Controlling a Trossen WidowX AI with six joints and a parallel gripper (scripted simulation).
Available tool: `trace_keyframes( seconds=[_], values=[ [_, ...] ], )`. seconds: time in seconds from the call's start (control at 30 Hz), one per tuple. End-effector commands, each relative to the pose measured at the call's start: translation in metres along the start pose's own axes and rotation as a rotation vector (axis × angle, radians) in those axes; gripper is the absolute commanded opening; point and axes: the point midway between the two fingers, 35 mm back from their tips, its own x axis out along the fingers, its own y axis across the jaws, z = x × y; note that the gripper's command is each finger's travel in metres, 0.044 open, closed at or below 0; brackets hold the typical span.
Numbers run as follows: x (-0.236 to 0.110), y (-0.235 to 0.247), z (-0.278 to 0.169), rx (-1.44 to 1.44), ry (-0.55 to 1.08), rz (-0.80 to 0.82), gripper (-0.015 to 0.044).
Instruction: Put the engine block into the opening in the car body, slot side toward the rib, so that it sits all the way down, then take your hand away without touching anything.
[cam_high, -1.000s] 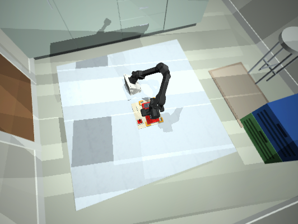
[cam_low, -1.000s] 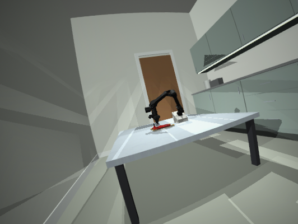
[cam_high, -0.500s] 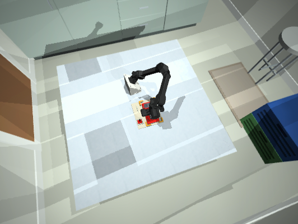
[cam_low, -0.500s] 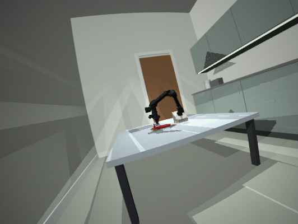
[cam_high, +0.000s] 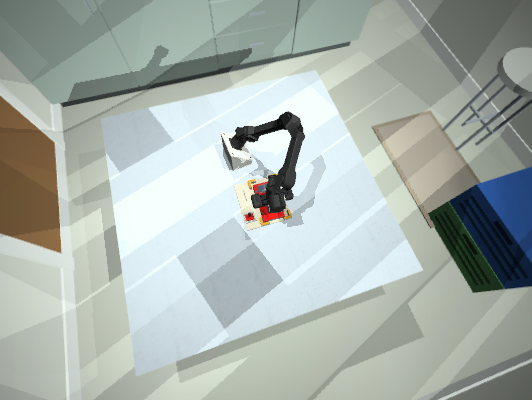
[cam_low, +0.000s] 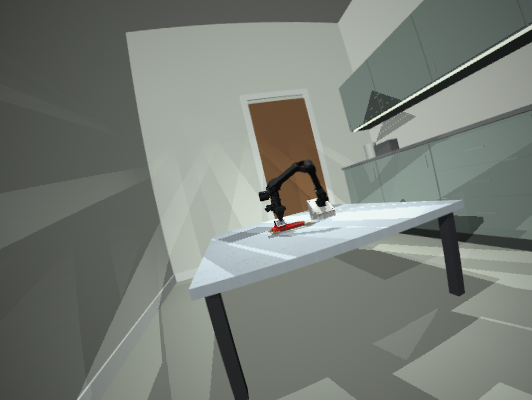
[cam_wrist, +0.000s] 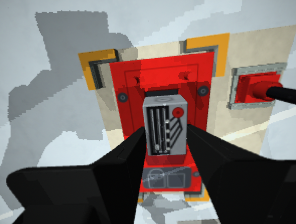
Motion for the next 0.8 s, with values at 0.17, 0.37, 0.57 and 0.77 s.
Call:
trace_keyframes(
  seconds=[0.17, 0.37, 0.57, 0.77],
  values=[
    [0.0036, -0.0009, -0.0017, 0.005, 0.004, 0.004, 0.0159],
    [0.0050, -0.0010, -0.0017, 0.006, 0.004, 0.004, 0.0159],
    [0.0062, -0.0009, -0.0017, 0.007, 0.004, 0.004, 0.0159],
    [0.0074, -0.0008, -0.0017, 0.007, 0.004, 0.004, 0.0159]
  ],
)
